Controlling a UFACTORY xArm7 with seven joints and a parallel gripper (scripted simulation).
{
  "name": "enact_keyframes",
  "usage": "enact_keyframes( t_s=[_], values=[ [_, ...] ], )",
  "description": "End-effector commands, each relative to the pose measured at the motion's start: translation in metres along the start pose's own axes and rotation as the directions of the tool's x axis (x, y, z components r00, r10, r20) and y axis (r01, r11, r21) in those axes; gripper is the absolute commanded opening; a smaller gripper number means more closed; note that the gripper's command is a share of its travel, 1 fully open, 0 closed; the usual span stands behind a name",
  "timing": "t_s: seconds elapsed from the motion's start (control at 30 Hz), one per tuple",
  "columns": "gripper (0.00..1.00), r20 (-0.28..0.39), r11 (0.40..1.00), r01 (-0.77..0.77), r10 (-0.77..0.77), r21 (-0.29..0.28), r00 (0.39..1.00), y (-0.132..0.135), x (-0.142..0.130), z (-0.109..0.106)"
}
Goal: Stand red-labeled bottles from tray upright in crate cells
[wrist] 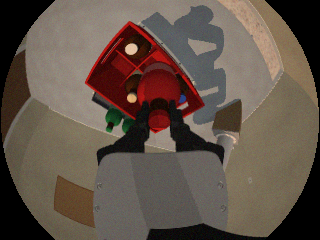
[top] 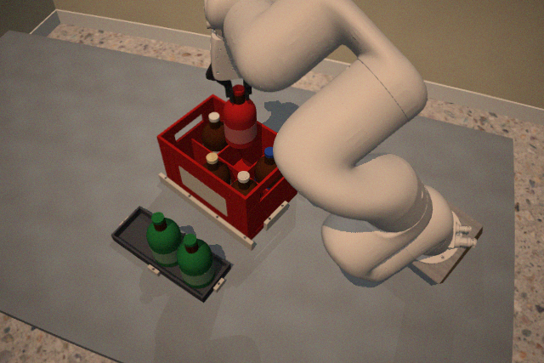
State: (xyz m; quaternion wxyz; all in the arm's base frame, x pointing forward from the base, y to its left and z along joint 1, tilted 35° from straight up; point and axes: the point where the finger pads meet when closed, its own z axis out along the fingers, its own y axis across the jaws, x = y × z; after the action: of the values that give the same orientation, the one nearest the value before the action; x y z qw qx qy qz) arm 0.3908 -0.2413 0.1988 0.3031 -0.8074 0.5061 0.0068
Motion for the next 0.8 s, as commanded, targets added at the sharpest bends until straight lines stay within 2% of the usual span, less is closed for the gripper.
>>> enact_keyframes(
  t_s=[0.0, 0.77],
  values=[
    [0.0, -0.005, 1.0, 0.0, 0.0, 0.002, 1.0, 0.0, 0.001, -0.002],
    [0.0, -0.005, 1.0, 0.0, 0.0, 0.002, 1.0, 0.0, 0.001, 0.011]
  ],
)
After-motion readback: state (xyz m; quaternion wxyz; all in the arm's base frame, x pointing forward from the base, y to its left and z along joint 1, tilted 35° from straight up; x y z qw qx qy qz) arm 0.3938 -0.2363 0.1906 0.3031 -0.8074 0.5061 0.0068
